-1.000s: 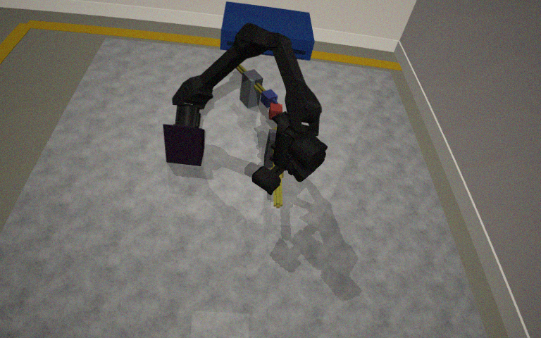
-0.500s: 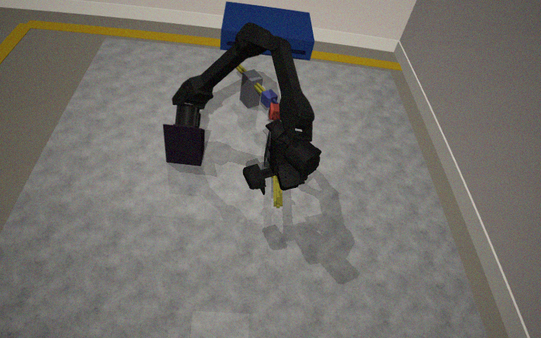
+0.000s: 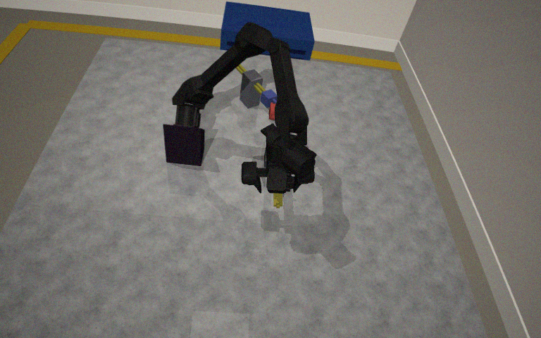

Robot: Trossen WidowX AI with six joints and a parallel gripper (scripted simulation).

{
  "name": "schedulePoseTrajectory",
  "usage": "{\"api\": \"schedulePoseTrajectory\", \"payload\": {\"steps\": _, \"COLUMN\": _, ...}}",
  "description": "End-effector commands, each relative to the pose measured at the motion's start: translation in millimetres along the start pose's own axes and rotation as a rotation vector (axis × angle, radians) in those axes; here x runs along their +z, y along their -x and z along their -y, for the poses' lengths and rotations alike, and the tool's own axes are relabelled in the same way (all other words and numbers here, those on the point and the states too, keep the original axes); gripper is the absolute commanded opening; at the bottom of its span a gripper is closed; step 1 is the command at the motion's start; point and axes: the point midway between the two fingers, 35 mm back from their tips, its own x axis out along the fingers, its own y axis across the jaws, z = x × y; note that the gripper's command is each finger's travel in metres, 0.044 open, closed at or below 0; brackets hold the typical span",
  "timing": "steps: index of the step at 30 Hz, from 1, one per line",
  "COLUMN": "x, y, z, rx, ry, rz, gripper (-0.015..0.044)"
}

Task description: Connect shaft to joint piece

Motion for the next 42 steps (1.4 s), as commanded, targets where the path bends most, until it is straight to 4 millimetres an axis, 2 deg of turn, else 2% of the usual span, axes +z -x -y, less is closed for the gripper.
{"api": "schedulePoseTrajectory", "payload": {"steps": 1, "x": 0, "y": -2, "z": -1, "rx": 0.007, "ry": -0.017, "rz": -0.002, "gripper": 0.044}}
{"api": "schedulePoseTrajectory", "payload": {"steps": 21, "x": -1, "y": -31, "z": -1, "rx": 0.007, "ry": -0.016, "rz": -0.003, "gripper": 0.044}}
{"api": "schedulePoseTrajectory", "payload": {"steps": 34, "x": -1, "y": -31, "z": -1, "rx": 0.007, "ry": -0.016, "rz": -0.003, "gripper": 0.0102}}
{"api": "schedulePoseTrajectory", "payload": {"steps": 42, "x": -1, "y": -31, "z": -1, "rx": 0.007, "ry": -0.016, "rz": -0.003, "gripper": 0.0102}}
